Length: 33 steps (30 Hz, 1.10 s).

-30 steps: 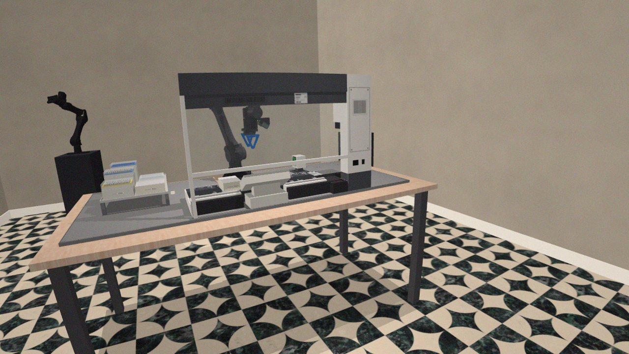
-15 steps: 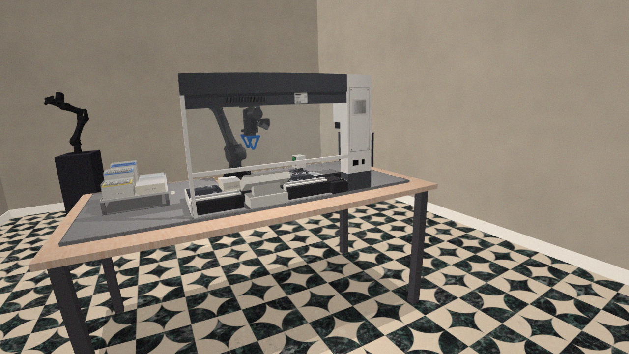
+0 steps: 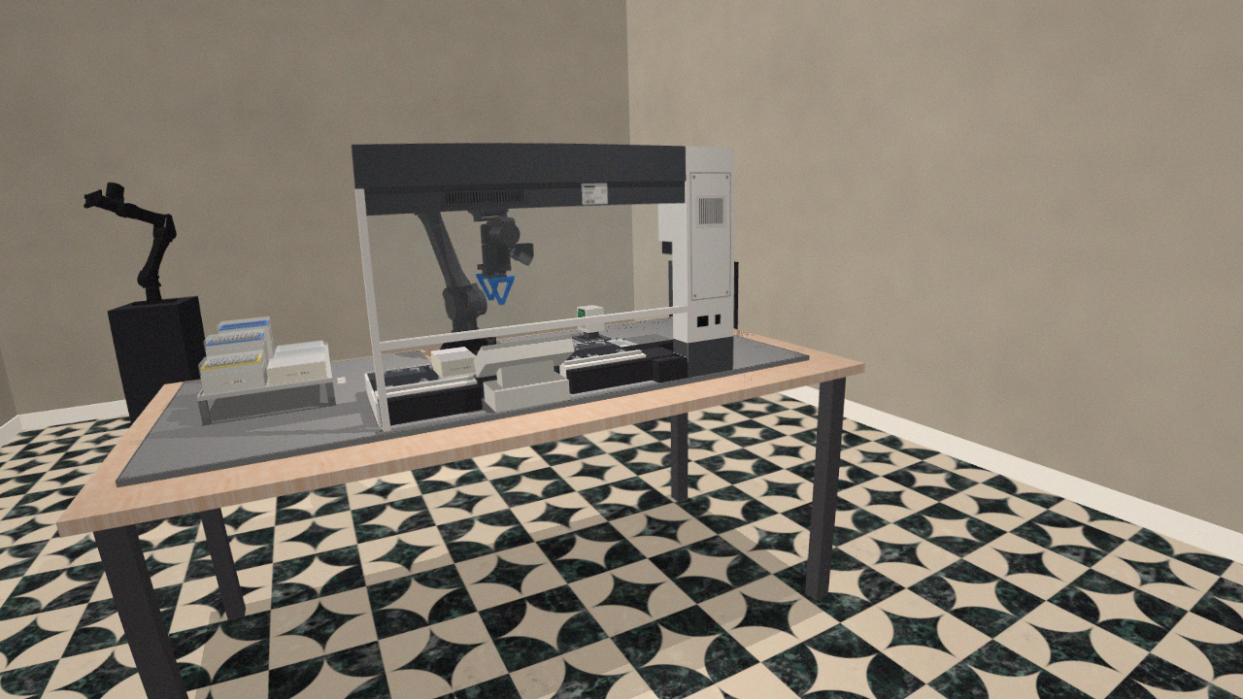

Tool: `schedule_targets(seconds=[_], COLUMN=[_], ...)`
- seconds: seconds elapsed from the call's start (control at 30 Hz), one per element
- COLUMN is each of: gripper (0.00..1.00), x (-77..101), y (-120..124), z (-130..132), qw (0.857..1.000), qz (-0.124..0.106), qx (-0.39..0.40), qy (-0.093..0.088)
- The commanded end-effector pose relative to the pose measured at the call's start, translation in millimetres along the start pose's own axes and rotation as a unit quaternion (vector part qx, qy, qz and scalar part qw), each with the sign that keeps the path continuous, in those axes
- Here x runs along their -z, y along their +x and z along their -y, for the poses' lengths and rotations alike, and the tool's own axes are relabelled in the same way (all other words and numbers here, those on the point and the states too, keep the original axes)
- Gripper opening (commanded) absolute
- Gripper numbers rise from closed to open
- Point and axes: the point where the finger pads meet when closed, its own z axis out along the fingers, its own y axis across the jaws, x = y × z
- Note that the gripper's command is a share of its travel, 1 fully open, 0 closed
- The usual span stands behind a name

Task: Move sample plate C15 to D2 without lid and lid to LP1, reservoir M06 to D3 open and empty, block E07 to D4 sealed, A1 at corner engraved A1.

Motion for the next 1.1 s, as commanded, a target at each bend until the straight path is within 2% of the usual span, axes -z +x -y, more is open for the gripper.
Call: schedule_targets(seconds=[0.0,0.07,0.1,0.13,0.63,0.67,0.7,0.73,1.07], gripper=[1.00,1.00,1.00,1.00,1.00,1.00,1.00,1.00,1.00], x=[-2.6,-2.6,8.6,-6.0,-27.7,-16.0,-29.9,-32.8,-49.5], y=[2.2,2.2,0.8,2.2,2.2,0.6,2.0,2.2,2.2], z=[7.3,7.3,17.6,7.3,7.3,19.0,8.4,7.3,7.2], qw=[1.000,1.000,1.000,1.000,1.000,1.000,1.000,1.000,1.000], qz=[0.002,0.002,0.005,0.002,0.002,0.005,0.002,0.002,0.002], qx=[-0.003,-0.003,-0.005,-0.003,-0.003,-0.005,-0.004,-0.003,-0.003], qy=[0.007,0.007,0.023,0.007,0.007,0.024,0.008,0.007,0.006])
